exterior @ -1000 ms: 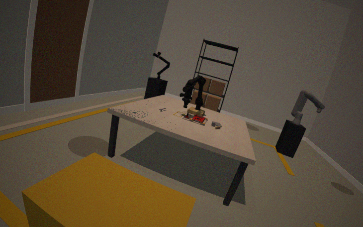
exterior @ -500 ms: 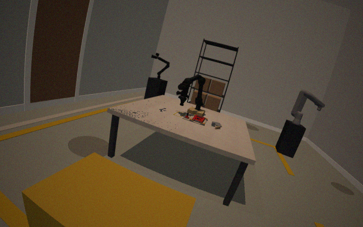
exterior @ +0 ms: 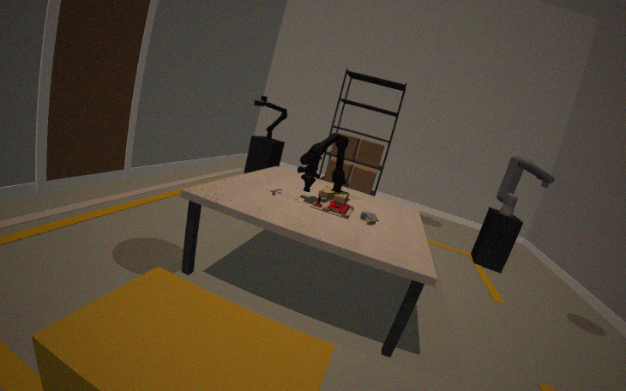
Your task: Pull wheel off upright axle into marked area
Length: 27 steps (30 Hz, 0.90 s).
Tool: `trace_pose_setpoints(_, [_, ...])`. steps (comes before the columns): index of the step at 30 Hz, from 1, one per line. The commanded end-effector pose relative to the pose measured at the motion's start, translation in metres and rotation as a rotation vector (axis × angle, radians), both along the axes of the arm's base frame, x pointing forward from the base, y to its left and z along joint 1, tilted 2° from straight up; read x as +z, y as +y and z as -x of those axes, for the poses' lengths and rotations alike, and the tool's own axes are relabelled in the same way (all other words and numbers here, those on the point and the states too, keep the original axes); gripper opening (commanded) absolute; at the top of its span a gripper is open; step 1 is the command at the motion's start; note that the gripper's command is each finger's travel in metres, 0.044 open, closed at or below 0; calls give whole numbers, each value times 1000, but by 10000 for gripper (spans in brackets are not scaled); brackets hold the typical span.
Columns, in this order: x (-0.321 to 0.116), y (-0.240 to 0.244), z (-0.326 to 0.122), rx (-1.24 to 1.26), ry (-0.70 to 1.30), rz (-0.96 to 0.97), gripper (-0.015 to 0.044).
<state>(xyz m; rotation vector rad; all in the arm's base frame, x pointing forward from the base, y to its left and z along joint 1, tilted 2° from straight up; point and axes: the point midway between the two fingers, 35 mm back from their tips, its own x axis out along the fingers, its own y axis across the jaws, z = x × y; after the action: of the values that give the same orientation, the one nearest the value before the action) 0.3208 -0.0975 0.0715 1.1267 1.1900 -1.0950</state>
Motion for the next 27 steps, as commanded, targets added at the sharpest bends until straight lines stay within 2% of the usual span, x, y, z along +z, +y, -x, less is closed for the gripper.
trace_pose_setpoints(1, [-25,1,2,5,14,-9,0])
trace_pose_setpoints(6, [-55,1,3,5,14,-9,0])
trace_pose_setpoints(10, [-59,1,3,5,14,-9,0])
trace_pose_setpoints(21, [-53,1,4,0,22,-7,289])
trace_pose_setpoints(27, [-2,2,6,5,15,-9,300])
